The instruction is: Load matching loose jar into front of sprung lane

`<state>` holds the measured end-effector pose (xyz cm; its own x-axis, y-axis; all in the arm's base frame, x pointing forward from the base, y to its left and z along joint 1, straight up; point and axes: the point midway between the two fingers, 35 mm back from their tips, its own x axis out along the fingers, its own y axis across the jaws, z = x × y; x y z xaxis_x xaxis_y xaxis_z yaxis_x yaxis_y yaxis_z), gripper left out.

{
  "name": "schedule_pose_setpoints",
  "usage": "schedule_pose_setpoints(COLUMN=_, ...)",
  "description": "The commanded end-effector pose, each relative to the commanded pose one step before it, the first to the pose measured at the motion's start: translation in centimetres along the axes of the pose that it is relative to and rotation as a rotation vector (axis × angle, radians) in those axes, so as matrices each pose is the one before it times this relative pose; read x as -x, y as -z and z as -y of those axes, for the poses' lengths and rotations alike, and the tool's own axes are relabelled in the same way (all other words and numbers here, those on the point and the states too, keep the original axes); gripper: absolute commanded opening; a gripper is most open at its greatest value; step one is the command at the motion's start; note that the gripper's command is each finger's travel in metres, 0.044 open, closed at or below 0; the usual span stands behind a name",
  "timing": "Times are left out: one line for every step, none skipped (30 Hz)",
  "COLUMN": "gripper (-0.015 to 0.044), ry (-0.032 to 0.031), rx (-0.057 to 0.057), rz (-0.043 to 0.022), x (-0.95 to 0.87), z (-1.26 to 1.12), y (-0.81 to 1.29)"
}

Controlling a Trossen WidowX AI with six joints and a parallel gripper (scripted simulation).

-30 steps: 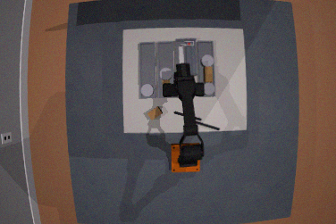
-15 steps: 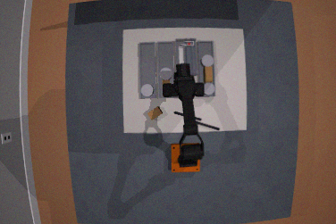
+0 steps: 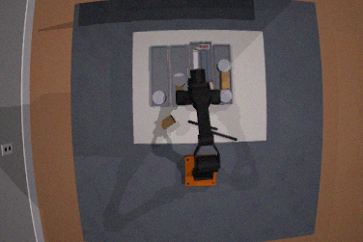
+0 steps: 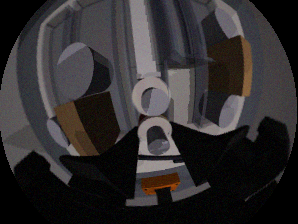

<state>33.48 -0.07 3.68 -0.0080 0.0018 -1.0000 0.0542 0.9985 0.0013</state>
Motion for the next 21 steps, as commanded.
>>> schedule_pose_setpoints(gripper=0.0, ry=0.00117, rx=0.0045, rz=0.02992, x=-0.009, z=0.007, y=-0.698)
schedule_pose_setpoints(gripper=0.0, ry=0.0, rx=0.0, rz=0.0, x=-0.029, z=0.0, y=0.005)
schedule_pose_setpoints(gripper=0.0, ry=0.0, rx=0.0, rz=0.0, x=-0.029, z=0.0, y=0.005)
schedule_pose_setpoints(gripper=0.0, ry=0.0, rx=0.0, rz=0.0, x=-0.029, z=0.0, y=0.005)
schedule_pose_setpoints(gripper=0.0, ry=0.0, rx=0.0, rz=0.0, x=-0.029, z=0.0, y=0.005)
schedule_pose_setpoints(gripper=0.0, ry=0.0, rx=0.0, rz=0.0, x=-0.029, z=0.0, y=0.005)
schedule_pose_setpoints(gripper=0.0, ry=0.0, rx=0.0, rz=0.0, x=-0.029, z=0.0, y=0.005)
schedule_pose_setpoints(gripper=0.0, ry=0.0, rx=0.0, rz=0.0, x=-0.029, z=0.0, y=0.005)
schedule_pose_setpoints(gripper=0.0, ry=0.0, rx=0.0, rz=0.0, x=-0.029, z=0.0, y=0.005)
schedule_pose_setpoints(gripper=0.0, ry=0.0, rx=0.0, rz=0.0, x=-0.029, z=0.0, y=0.005)
schedule_pose_setpoints(gripper=0.0, ry=0.0, rx=0.0, rz=0.0, x=-0.029, z=0.0, y=0.005)
schedule_pose_setpoints(gripper=0.0, ry=0.0, rx=0.0, rz=0.0, x=-0.029, z=0.0, y=0.005)
schedule_pose_setpoints(gripper=0.0, ry=0.0, rx=0.0, rz=-0.00001, x=-0.029, z=0.0, y=0.009)
schedule_pose_setpoints(gripper=0.0, ry=0.0, rx=0.0, rz=-0.00002, x=-0.061, z=0.0, y=0.03)
schedule_pose_setpoints(gripper=0.0, ry=0.0, rx=0.0, rz=-0.00002, x=-0.028, z=0.0, y=0.026)
schedule_pose_setpoints(gripper=0.0, ry=0.0, rx=0.0, rz=-0.00002, x=-0.012, z=0.0, y=0.027)
schedule_pose_setpoints(gripper=0.0, ry=0.0, rx=0.0, rz=-0.00001, x=0.0, z=0.0, y=0.017)
schedule_pose_setpoints(gripper=0.0, ry=0.0, rx=0.0, rz=-0.00001, x=0.0, z=0.0, y=0.017)
schedule_pose_setpoints(gripper=0.0, ry=0.0, rx=0.0, rz=-0.00001, x=0.0, z=0.0, y=0.017)
schedule_pose_setpoints(gripper=0.0, ry=0.0, rx=0.0, rz=-0.00001, x=0.0, z=0.0, y=0.017)
schedule_pose_setpoints(gripper=0.0, ry=0.0, rx=0.0, rz=-0.00001, x=0.0, z=0.0, y=0.017)
